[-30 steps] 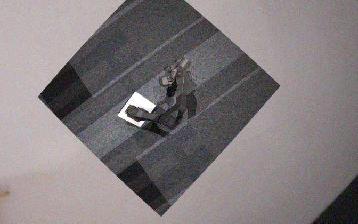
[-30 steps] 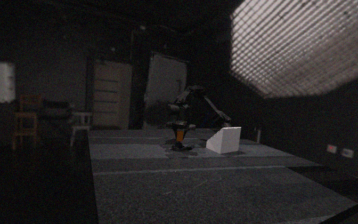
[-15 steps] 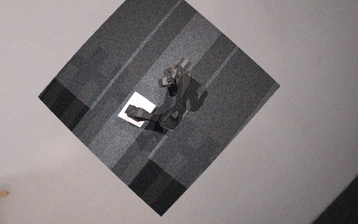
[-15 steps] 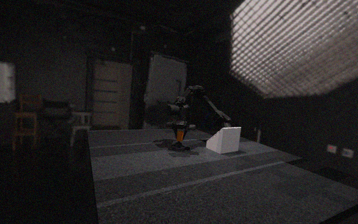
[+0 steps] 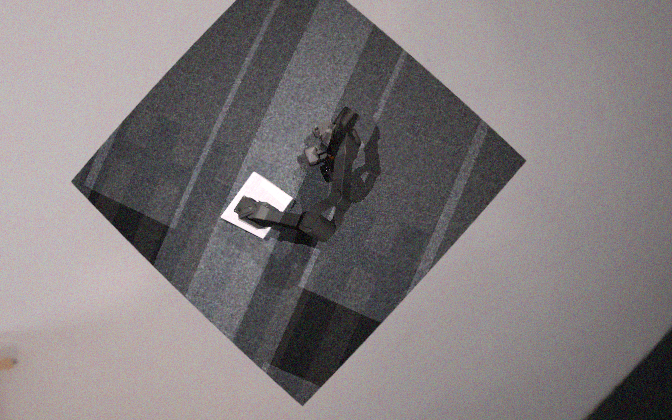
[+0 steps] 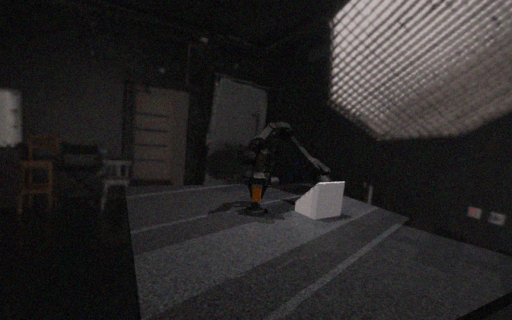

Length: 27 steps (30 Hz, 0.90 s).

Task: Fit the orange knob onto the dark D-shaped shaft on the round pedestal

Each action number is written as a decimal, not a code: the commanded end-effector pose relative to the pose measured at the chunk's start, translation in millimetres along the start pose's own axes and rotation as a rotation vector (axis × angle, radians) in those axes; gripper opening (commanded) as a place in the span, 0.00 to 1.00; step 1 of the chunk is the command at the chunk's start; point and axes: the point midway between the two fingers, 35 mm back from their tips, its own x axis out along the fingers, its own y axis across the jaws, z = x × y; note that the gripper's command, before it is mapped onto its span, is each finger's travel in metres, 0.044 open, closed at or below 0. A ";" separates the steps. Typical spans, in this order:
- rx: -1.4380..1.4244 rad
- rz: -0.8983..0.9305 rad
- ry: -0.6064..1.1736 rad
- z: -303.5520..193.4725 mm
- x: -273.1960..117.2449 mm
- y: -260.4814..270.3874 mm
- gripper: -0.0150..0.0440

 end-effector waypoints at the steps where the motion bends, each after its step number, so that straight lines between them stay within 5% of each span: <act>1: -0.019 -0.005 0.000 0.4 -0.1 -3.7 0.25; 27: -0.229 -0.005 0.000 -1.3 0.1 2.4 0.25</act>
